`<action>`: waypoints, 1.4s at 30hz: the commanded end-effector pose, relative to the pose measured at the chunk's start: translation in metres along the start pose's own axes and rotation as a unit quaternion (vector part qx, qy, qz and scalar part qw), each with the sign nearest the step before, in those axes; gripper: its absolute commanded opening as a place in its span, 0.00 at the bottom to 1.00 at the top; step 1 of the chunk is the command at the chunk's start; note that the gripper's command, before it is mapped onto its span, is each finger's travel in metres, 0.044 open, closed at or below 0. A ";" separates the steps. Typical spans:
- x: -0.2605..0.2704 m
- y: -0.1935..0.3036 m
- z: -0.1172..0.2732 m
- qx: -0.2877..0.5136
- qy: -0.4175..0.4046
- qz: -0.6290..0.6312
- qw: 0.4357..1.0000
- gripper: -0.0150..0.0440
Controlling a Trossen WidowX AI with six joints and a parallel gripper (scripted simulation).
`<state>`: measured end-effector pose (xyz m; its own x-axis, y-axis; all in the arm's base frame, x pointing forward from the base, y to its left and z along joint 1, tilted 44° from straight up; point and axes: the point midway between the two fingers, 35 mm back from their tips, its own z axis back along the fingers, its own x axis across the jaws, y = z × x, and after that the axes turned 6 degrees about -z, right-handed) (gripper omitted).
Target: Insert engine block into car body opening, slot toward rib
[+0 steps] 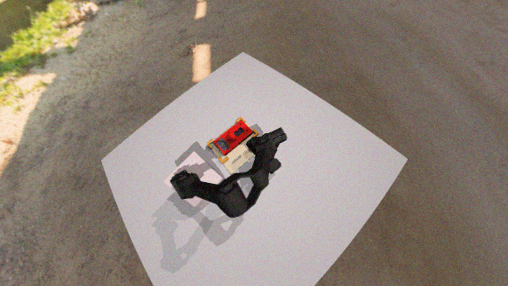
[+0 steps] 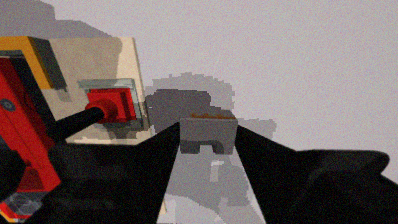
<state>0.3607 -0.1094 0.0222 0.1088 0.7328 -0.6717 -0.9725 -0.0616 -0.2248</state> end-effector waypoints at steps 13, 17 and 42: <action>0.007 -0.005 0.046 0.000 -0.005 -0.005 1.000 0.25; 0.009 -0.005 0.059 0.002 -0.007 -0.008 1.000 0.25; -0.013 -0.010 0.099 0.005 -0.005 -0.020 1.000 0.25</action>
<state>0.3427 -0.0366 0.0956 0.1279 0.7420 -0.6581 -0.9726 -0.0361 -0.2298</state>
